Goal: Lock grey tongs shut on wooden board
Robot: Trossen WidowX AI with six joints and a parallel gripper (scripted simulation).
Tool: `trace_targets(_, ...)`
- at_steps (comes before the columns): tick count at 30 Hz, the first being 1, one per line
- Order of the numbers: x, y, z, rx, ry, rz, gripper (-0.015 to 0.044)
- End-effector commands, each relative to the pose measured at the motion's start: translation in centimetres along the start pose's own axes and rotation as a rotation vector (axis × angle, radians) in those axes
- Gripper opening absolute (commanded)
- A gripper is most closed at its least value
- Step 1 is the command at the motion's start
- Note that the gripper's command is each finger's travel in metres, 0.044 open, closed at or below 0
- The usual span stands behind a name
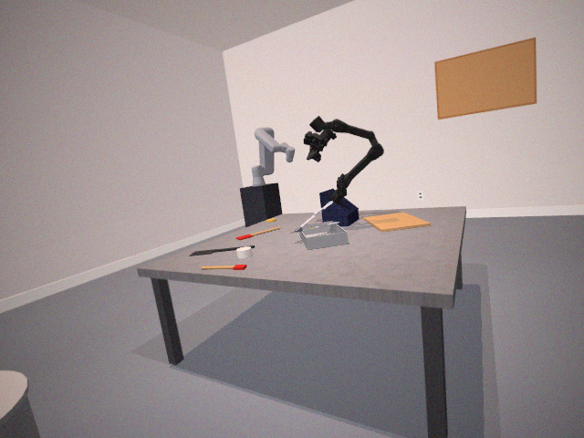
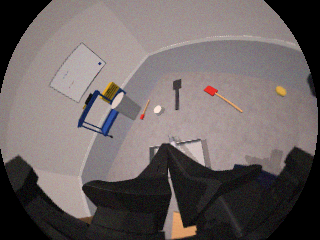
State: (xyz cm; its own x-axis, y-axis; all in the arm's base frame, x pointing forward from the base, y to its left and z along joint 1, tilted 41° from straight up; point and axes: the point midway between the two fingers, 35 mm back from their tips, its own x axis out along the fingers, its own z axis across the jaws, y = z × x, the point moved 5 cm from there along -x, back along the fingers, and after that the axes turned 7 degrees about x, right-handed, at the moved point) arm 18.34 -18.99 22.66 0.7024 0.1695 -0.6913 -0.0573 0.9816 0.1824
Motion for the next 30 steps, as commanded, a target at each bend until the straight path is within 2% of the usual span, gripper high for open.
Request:
trace_targets(1, 4.0, 1.3, 1.2, -0.096, 0.079, 0.135, -0.015)
trace_targets(8, 12.7, 5.7, 2.2, -0.296, 0.257, 0.407, -0.015)
trace_targets(16, 22.5, 14.6, 0.3, -0.56, 0.461, 0.751, -0.015)
trace_targets(30, 23.3, 15.5, -0.2, -0.584, 0.48, 0.779, -0.015)
